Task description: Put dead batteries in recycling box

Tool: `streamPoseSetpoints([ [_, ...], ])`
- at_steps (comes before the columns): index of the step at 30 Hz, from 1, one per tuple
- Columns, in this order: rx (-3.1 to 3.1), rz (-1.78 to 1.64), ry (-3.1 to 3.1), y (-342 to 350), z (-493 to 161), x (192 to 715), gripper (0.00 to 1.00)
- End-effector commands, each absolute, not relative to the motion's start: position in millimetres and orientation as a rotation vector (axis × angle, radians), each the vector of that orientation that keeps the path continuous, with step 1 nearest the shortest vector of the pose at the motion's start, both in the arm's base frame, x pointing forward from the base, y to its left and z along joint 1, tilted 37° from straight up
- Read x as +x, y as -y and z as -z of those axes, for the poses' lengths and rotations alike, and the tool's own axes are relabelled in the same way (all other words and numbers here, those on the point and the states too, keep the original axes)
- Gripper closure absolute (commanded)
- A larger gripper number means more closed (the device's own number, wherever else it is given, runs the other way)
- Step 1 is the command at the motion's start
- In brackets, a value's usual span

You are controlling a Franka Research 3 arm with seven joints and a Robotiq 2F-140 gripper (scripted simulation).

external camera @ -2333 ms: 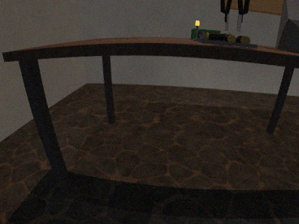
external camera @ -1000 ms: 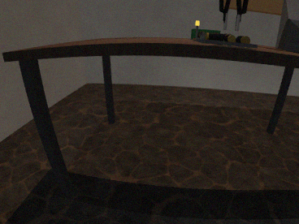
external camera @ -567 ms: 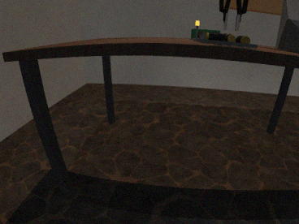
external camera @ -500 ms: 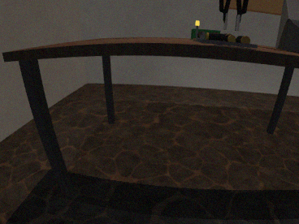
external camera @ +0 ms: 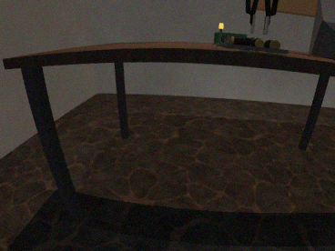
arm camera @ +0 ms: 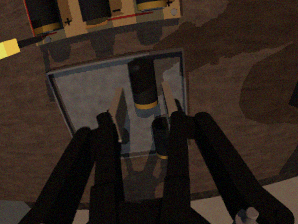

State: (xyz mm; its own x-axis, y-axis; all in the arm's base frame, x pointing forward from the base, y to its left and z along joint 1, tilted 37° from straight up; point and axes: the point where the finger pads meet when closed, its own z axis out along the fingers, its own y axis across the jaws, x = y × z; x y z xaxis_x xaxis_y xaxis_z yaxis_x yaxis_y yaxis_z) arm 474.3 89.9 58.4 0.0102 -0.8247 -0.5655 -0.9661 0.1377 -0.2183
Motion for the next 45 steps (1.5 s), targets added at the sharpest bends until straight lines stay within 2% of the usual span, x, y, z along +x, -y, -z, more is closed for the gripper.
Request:
streamPoseSetpoints([
  [1, -1.719, -0.314, -1.842, -90.8, -58.6, 475.4, 0.71],
  [41, -1.719, -0.314, -1.842, -115.5, -22.8, 487.1, 0.71],
  [42, -1.719, -0.314, -1.842, -115.5, -22.8, 487.1, 0.84],
  [45, -1.719, -0.314, -1.842, -115.5, -22.8, 487.1, 0.84],
])
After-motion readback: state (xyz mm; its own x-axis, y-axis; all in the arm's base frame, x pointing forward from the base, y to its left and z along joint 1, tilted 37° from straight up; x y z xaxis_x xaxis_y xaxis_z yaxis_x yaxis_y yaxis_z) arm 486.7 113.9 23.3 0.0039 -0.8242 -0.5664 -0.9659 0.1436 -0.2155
